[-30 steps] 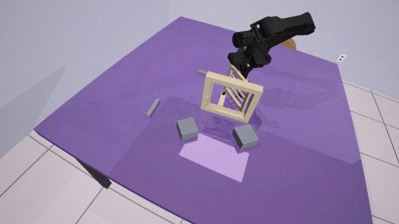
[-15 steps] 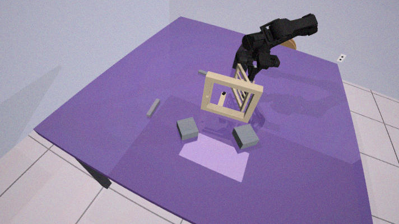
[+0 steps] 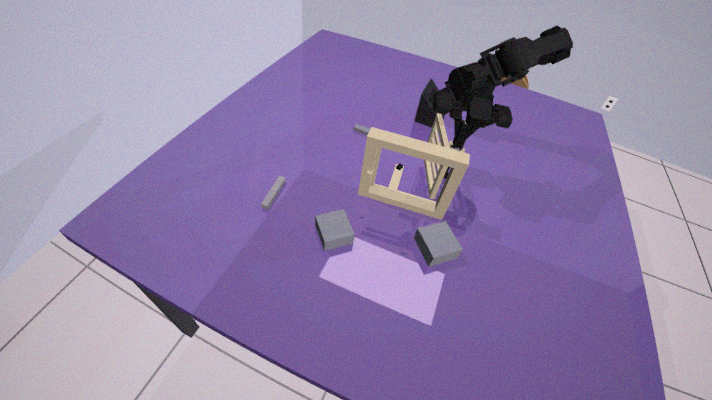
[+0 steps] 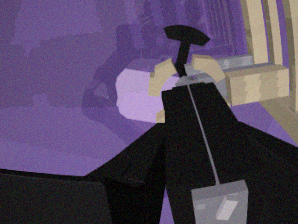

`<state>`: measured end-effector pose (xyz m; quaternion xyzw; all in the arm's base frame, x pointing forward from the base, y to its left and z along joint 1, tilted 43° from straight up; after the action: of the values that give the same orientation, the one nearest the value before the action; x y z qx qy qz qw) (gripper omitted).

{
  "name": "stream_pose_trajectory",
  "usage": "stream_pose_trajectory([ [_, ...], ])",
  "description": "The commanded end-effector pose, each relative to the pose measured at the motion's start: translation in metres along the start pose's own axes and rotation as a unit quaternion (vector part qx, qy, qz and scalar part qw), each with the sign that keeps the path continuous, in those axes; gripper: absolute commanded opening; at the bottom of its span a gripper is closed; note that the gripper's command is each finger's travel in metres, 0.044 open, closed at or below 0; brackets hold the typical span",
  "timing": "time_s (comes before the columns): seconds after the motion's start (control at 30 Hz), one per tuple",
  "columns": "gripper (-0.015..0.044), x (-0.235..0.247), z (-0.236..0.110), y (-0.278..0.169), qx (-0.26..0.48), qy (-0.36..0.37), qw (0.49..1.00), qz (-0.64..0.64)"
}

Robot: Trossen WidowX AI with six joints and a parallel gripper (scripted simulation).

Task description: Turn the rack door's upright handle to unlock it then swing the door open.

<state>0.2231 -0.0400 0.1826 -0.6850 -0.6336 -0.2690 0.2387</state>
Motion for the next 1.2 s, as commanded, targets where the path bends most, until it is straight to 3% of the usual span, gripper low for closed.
stream_pose_trajectory([
  [0.0,0.0025,0.008,0.000,0.001,-0.002,0.002,1.000,0.031],
  [0.47,0.0025,0.035,0.000,0.005,-0.002,0.003,0.992,0.125],
  [0.9,0.0025,0.036,0.000,0.005,-0.002,0.003,0.992,0.129],
  [1.17,0.0235,0.036,0.000,0.005,-0.002,0.003,0.992,0.129],
])
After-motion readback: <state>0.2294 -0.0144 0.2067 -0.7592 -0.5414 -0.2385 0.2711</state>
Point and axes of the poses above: the point midway between the two fingers, 35 mm back from their tips, its own z axis out along the fingers, its own x axis across the jaws, y = z × x, the point moved 5 cm from there along -z, back along the fingers, and after that the axes turned 12 degrees about z, right-handed, at the moved point
